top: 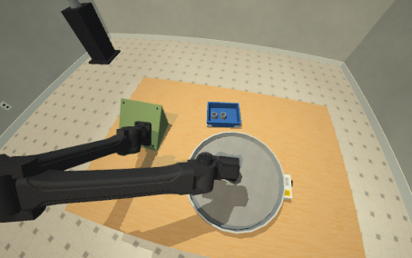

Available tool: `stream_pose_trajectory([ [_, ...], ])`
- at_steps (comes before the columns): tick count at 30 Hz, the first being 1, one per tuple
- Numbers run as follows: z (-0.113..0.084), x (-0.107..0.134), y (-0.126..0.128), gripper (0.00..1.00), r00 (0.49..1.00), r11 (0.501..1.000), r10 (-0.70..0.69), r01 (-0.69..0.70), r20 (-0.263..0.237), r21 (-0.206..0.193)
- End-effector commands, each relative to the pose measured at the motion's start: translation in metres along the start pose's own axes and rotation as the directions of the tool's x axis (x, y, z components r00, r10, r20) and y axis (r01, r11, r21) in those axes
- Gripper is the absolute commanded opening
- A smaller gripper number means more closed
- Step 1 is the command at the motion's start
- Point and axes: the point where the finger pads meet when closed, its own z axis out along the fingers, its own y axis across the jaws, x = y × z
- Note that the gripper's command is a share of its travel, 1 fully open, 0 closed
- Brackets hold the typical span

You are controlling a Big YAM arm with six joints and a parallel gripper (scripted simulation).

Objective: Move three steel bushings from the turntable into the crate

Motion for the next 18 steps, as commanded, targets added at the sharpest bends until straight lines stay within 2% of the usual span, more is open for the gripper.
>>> stream_pose_trajectory([
  [1, -0.0063, -0.0067, -0.0063, 0.13, 0.999, 1.000, 0.015, -0.015, 0.031, -0.001],
  [18, -0.0040, -0.0060, -0.0044, 0.13, 1.000, 1.000, 0.008, -0.008, 0.023, 0.000],
])
